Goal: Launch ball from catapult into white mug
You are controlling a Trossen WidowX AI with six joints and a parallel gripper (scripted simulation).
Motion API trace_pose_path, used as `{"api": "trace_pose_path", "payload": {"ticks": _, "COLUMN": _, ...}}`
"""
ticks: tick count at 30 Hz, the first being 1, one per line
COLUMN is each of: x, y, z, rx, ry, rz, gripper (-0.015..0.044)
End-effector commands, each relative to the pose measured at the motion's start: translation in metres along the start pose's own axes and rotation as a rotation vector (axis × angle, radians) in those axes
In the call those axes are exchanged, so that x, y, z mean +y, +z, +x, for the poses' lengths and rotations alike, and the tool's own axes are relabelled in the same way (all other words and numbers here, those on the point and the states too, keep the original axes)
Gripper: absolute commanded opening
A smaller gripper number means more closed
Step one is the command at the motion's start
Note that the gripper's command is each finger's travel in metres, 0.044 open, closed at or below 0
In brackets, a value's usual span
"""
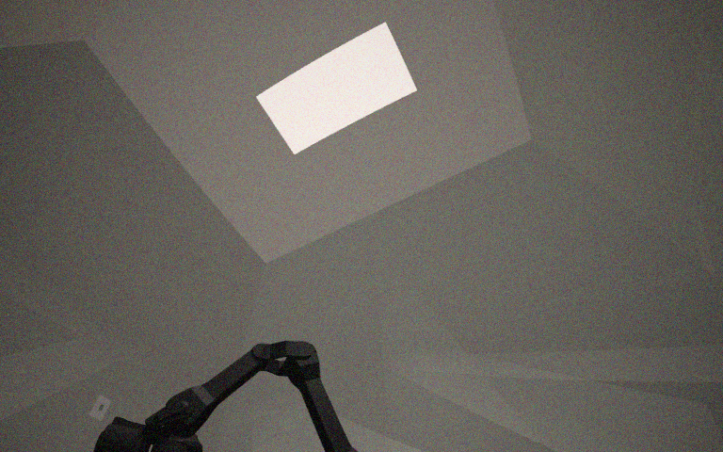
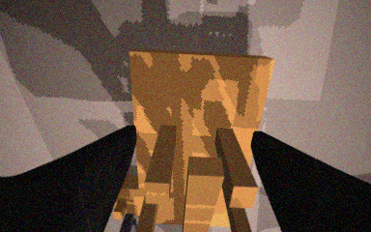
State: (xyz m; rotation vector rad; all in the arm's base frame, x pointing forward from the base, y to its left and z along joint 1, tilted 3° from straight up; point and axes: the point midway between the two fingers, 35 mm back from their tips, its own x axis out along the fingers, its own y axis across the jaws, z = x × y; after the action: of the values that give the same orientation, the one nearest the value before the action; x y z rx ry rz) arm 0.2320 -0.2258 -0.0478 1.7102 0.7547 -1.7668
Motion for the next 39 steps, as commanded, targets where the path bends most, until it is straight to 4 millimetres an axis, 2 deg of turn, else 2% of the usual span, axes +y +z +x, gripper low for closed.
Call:
{"api": "trace_pose_path", "payload": {"ticks": 1, "x": 0.000, "y": 0.000, "z": 0.000, "rx": 0.000, "ry": 0.001, "rz": 0.000, "gripper": 0.0230}}
{"api": "trace_pose_path", "payload": {"ticks": 4, "x": 0.000, "y": 0.000, "z": 0.000, "rx": 0.000, "ry": 0.001, "rz": 0.000, "gripper": 0.0151}}
{"api": "trace_pose_path", "payload": {"ticks": 10, "x": 0.000, "y": 0.000, "z": 0.000, "rx": 0.000, "ry": 0.001, "rz": 0.000, "gripper": 0.0111}}
{"api": "trace_pose_path", "payload": {"ticks": 11, "x": 0.000, "y": 0.000, "z": -0.003, "rx": 0.000, "ry": 0.000, "rz": 0.000, "gripper": 0.0085}}
{"api": "trace_pose_path", "payload": {"ticks": 14, "x": 0.001, "y": 0.000, "z": -0.039, "rx": 0.000, "ry": -0.002, "rz": -0.001, "gripper": 0.0006}}
{"api": "trace_pose_path", "payload": {"ticks": 15, "x": 0.000, "y": 0.000, "z": -0.048, "rx": 0.000, "ry": -0.003, "rz": -0.001, "gripper": 0.0000}}
{"api": "trace_pose_path", "payload": {"ticks": 20, "x": 0.000, "y": 0.000, "z": -0.050, "rx": 0.000, "ry": -0.003, "rz": -0.024, "gripper": 0.0000}}
{"api": "trace_pose_path", "payload": {"ticks": 39, "x": 0.008, "y": -0.002, "z": -0.049, "rx": 0.003, "ry": -0.003, "rz": -0.666, "gripper": 0.0000}}
